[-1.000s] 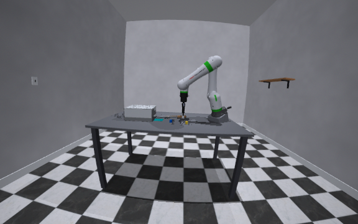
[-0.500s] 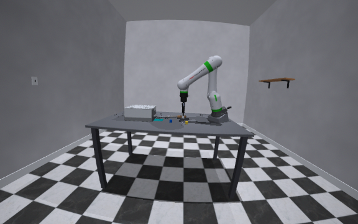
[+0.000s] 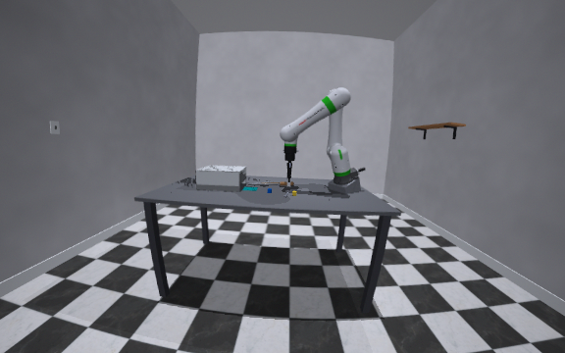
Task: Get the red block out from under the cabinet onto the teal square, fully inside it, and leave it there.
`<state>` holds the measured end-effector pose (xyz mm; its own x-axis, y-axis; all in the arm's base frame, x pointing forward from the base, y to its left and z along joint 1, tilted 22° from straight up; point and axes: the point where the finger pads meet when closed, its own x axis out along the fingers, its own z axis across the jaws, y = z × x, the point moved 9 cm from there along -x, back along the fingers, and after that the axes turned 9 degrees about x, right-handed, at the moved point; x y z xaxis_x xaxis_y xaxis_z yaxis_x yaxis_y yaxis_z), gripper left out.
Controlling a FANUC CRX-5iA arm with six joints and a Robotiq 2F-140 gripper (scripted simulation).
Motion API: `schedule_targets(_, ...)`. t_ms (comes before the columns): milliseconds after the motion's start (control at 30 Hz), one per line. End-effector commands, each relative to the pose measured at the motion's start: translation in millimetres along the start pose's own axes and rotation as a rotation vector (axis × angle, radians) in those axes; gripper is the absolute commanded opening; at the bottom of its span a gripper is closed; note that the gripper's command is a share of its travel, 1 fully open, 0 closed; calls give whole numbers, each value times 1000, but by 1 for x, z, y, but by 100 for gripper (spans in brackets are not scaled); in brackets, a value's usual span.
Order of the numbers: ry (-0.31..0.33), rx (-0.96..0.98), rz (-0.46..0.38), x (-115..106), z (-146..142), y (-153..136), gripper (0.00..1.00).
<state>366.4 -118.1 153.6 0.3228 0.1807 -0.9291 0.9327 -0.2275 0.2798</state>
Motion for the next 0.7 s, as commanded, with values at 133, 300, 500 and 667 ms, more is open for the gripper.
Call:
schedule_targets(133, 0, 0, 0, 0, 0, 0, 0)
schedule_targets(300, 0, 0, 0, 0, 0, 0, 0)
schedule_targets(500, 0, 0, 0, 0, 0, 2, 0)
schedule_targets(667, 0, 0, 0, 0, -1, 4, 0)
